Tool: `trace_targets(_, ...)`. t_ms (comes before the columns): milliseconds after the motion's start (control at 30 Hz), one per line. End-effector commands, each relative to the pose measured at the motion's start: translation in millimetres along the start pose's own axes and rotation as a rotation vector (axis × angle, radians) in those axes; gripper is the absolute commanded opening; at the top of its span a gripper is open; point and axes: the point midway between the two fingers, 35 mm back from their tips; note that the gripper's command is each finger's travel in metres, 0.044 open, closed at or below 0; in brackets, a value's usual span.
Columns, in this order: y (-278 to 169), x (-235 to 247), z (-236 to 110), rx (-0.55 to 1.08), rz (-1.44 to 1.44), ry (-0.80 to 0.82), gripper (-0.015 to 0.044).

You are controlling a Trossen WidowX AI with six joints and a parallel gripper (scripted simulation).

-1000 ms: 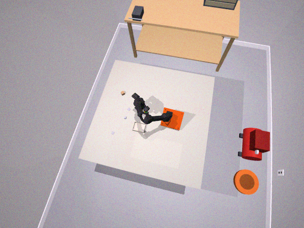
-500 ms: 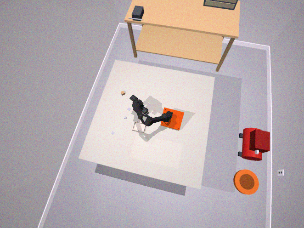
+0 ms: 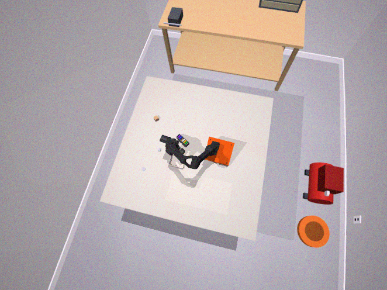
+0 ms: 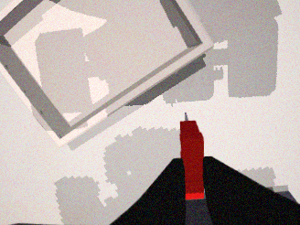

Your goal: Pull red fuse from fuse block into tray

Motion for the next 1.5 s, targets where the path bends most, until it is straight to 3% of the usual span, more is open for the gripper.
trace_targets(0,30,16,0,-0.011,0.004,0.007,0.0000)
trace_targets(267,68,43,-2,-0.029,0.003,0.015,0.0000)
trace_targets(1467,69,43,38,-0.031,0.003,0.015,0.0000)
Point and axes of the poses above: the point midway between the two fingers, 35 mm back from their tips, its own z axis out along the fingers, its own x axis across the jaws, y = z × x, and after that the axes turned 13 degrees about -z, right-handed
